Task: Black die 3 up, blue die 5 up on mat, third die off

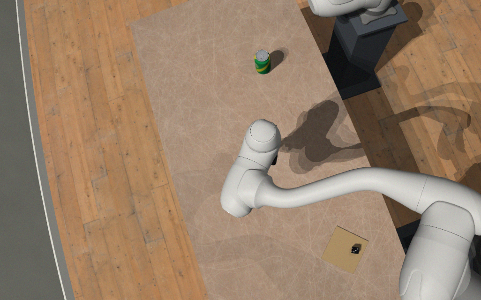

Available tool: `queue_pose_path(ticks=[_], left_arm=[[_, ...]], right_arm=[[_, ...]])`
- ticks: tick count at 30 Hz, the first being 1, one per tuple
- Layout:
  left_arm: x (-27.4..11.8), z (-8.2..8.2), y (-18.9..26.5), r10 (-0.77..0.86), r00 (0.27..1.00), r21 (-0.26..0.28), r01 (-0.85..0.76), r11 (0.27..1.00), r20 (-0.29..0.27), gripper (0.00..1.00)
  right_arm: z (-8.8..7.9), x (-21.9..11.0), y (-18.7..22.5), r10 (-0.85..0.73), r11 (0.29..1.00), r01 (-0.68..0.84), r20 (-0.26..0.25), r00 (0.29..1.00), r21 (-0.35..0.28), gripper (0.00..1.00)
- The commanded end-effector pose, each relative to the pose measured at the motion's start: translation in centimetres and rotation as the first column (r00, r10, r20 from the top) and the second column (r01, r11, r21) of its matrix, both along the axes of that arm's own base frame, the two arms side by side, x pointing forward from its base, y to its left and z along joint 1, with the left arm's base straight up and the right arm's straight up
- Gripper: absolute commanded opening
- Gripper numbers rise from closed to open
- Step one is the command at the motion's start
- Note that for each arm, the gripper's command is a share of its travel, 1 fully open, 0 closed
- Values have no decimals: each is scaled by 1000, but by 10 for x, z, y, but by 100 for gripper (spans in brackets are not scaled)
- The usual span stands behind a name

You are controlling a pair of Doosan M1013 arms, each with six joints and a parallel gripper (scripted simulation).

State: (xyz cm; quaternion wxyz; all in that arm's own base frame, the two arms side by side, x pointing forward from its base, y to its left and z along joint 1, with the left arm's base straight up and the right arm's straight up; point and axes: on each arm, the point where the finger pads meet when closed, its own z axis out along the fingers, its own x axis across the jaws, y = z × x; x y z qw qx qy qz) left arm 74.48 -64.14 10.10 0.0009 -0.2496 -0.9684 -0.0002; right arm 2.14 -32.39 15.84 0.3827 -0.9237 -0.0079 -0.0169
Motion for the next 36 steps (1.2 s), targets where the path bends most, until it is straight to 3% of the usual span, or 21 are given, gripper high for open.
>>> queue_pose_path(ticks=[1, 26, 36], left_arm=[[0, 2, 0, 0, 1000, -1, 0, 1000, 2, 79], [0, -5, 0, 0, 1000, -1, 0, 1000, 2, 79], [0, -18, 0, 0, 1000, -1, 0, 1000, 2, 79]], right_arm=[[0, 0, 0, 0, 1000, 0, 0, 1000, -1, 100], [0, 0, 0, 0, 1000, 0, 0, 1000, -1, 100], [0, 0, 0, 0, 1000, 0, 0, 1000, -1, 100]])
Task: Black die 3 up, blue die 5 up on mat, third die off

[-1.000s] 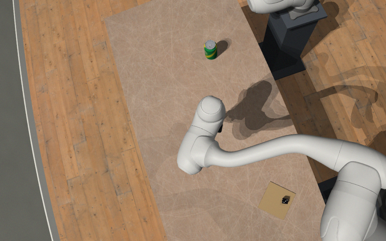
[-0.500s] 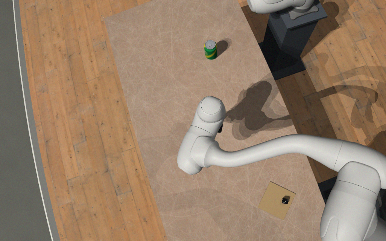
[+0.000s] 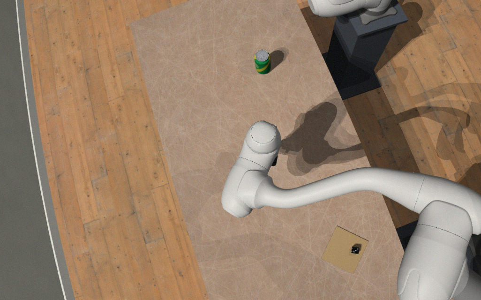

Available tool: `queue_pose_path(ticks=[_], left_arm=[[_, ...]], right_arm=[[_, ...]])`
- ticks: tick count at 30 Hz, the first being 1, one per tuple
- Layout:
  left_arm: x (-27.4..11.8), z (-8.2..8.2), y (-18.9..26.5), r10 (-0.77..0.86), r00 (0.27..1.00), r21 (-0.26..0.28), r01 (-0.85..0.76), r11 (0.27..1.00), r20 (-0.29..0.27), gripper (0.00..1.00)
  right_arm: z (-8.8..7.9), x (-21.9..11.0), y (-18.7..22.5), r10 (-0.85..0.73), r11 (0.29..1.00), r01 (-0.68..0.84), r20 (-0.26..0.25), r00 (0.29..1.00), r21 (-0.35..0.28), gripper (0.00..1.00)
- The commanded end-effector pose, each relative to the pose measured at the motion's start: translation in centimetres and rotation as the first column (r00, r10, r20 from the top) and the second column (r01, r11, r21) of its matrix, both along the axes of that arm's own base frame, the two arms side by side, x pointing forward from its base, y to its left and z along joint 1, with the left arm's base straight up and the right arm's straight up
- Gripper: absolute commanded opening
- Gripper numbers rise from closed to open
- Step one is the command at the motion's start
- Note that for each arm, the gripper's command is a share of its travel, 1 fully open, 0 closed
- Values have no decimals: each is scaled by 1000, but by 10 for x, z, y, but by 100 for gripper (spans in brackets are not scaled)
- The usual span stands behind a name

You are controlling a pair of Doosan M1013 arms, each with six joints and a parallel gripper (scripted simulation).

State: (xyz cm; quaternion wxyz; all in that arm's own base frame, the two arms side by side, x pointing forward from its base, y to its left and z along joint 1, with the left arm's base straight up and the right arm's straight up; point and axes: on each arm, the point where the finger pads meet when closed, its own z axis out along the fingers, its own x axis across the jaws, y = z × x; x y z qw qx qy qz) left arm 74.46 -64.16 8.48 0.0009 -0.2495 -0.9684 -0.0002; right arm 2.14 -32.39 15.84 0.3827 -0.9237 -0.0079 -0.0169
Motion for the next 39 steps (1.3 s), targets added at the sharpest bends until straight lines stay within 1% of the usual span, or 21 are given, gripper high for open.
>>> queue_pose_path(ticks=[1, 22, 39], left_arm=[[0, -3, 0, 0, 1000, -1, 0, 1000, 2, 79], [0, -30, 0, 0, 1000, -1, 0, 1000, 2, 79], [0, -34, 0, 0, 1000, -1, 0, 1000, 2, 79]], right_arm=[[0, 0, 0, 0, 1000, 0, 0, 1000, -1, 100], [0, 0, 0, 0, 1000, 0, 0, 1000, -1, 100], [0, 0, 0, 0, 1000, 0, 0, 1000, -1, 100]])
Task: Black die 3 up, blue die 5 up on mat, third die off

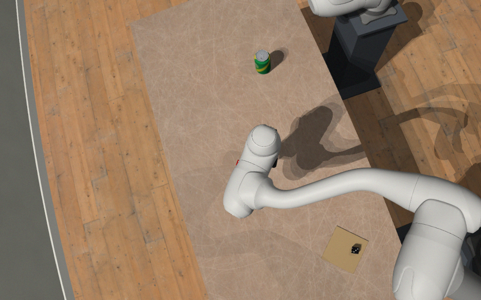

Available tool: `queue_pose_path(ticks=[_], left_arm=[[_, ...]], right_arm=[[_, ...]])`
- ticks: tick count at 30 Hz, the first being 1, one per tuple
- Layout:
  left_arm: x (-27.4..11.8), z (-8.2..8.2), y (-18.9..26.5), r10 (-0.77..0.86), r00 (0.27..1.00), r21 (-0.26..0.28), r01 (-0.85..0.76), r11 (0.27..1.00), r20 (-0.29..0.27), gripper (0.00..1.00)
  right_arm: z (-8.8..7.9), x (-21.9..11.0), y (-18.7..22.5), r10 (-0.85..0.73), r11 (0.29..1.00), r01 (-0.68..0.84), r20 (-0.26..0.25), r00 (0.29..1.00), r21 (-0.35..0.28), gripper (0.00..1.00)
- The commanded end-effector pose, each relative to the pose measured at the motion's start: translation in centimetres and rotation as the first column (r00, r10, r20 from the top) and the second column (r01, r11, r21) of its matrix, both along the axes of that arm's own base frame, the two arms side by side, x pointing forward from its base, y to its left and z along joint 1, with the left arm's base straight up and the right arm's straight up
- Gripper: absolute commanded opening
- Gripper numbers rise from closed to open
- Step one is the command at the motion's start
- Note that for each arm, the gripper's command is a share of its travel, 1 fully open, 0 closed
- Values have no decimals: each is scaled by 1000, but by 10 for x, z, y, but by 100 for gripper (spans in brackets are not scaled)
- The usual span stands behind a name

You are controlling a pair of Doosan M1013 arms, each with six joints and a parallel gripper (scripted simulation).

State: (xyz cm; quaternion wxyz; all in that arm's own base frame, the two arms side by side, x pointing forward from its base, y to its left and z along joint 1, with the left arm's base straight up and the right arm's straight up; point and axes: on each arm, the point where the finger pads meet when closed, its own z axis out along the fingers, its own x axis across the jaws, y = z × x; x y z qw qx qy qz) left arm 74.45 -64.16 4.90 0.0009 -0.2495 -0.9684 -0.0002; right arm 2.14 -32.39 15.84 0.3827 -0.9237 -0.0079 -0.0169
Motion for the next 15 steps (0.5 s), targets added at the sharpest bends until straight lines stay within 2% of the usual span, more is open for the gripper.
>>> queue_pose_path(ticks=[1, 9, 15], left_arm=[[0, 2, 0, 0, 1000, -1, 0, 1000, 2, 79], [0, 0, 0, 0, 1000, -1, 0, 1000, 2, 79], [0, -8, 0, 0, 1000, -1, 0, 1000, 2, 79]], right_arm=[[0, 0, 0, 0, 1000, 0, 0, 1000, -1, 100], [0, 0, 0, 0, 1000, 0, 0, 1000, -1, 100], [0, 0, 0, 0, 1000, 0, 0, 1000, -1, 100]])
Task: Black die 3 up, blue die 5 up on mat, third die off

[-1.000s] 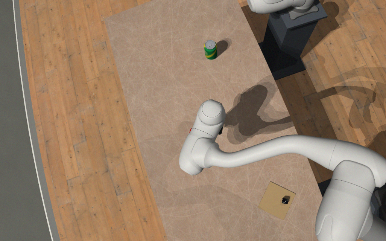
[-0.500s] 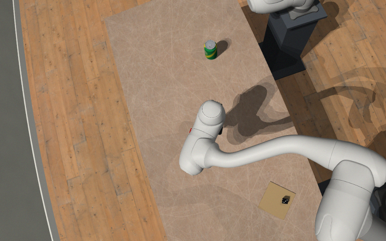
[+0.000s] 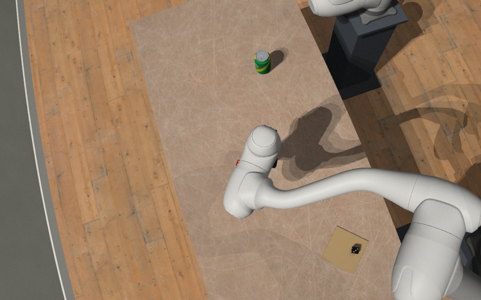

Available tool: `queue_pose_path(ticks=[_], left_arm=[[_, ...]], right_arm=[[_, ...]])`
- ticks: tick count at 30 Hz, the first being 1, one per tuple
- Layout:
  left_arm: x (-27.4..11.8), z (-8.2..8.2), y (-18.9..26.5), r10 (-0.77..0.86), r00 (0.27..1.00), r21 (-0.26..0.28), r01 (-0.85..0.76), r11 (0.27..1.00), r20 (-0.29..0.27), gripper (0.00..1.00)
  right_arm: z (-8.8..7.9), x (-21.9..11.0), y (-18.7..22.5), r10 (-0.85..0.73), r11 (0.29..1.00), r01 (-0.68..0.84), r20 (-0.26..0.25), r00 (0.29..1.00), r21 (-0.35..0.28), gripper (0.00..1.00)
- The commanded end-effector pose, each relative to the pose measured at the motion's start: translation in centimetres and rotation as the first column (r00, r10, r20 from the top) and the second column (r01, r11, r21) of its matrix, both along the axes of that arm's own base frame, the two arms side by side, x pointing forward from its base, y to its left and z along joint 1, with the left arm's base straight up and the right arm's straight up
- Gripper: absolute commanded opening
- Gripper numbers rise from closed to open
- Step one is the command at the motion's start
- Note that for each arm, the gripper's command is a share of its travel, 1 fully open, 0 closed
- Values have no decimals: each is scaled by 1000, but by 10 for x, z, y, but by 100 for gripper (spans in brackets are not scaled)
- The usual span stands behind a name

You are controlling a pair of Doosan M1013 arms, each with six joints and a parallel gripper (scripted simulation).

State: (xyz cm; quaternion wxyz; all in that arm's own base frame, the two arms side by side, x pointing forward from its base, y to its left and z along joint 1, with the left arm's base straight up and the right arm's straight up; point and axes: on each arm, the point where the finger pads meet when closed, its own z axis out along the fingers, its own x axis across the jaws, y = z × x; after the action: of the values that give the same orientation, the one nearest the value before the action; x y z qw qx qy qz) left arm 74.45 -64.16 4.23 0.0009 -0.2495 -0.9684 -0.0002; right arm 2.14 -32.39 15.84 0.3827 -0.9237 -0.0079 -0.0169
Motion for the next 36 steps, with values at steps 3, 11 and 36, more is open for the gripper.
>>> queue_pose_path(ticks=[3, 11, 36], left_arm=[[0, -6, 0, 0, 1000, -1, 0, 1000, 2, 79], [0, -18, 0, 0, 1000, -1, 0, 1000, 2, 79], [0, -23, 0, 0, 1000, -1, 0, 1000, 2, 79]], right_arm=[[0, 0, 0, 0, 1000, 0, 0, 1000, -1, 100], [0, 0, 0, 0, 1000, 0, 0, 1000, -1, 100], [0, 0, 0, 0, 1000, 0, 0, 1000, -1, 100]])
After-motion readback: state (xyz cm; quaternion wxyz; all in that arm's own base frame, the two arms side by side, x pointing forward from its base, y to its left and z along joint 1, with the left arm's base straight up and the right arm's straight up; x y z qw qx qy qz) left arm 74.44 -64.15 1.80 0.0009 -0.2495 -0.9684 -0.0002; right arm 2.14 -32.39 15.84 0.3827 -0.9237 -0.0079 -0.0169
